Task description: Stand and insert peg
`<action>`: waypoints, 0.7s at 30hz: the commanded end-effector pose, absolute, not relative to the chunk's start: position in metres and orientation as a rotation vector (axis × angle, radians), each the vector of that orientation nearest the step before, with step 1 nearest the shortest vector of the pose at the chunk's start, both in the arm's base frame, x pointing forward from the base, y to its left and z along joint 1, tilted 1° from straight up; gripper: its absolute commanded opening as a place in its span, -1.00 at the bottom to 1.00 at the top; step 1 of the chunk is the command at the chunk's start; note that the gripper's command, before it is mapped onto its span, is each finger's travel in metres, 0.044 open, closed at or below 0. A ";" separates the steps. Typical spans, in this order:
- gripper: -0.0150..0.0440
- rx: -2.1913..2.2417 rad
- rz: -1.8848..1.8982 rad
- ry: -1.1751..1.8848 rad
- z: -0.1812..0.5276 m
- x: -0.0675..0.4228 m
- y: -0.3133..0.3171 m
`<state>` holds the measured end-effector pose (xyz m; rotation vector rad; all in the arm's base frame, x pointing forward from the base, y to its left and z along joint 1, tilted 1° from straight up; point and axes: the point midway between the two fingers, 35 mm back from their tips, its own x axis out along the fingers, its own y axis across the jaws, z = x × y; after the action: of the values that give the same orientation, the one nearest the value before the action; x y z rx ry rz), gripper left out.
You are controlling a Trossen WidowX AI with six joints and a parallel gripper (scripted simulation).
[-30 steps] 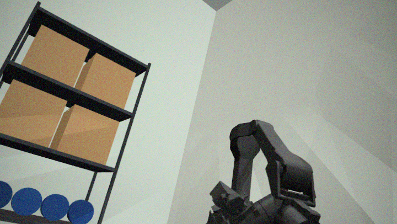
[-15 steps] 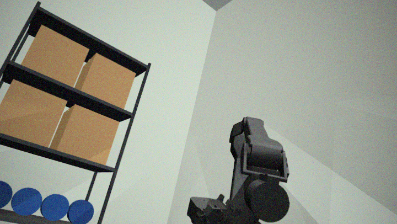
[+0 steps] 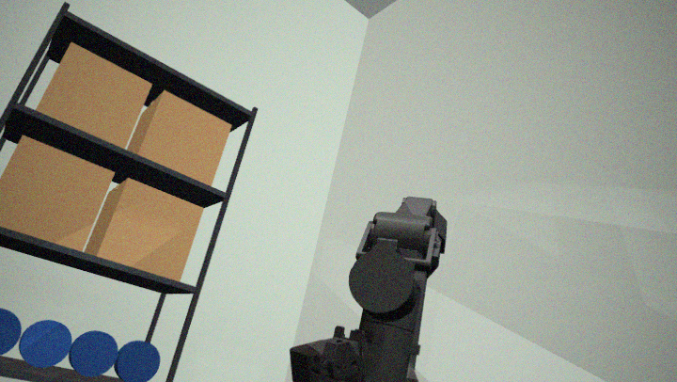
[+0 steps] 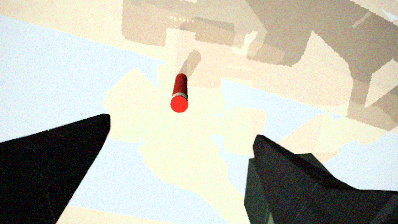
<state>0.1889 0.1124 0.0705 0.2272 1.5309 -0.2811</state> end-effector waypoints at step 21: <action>1.00 0.245 -0.246 1.537 0.046 0.193 0.116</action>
<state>0.1930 0.1153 0.0504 0.2453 1.5328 -0.2495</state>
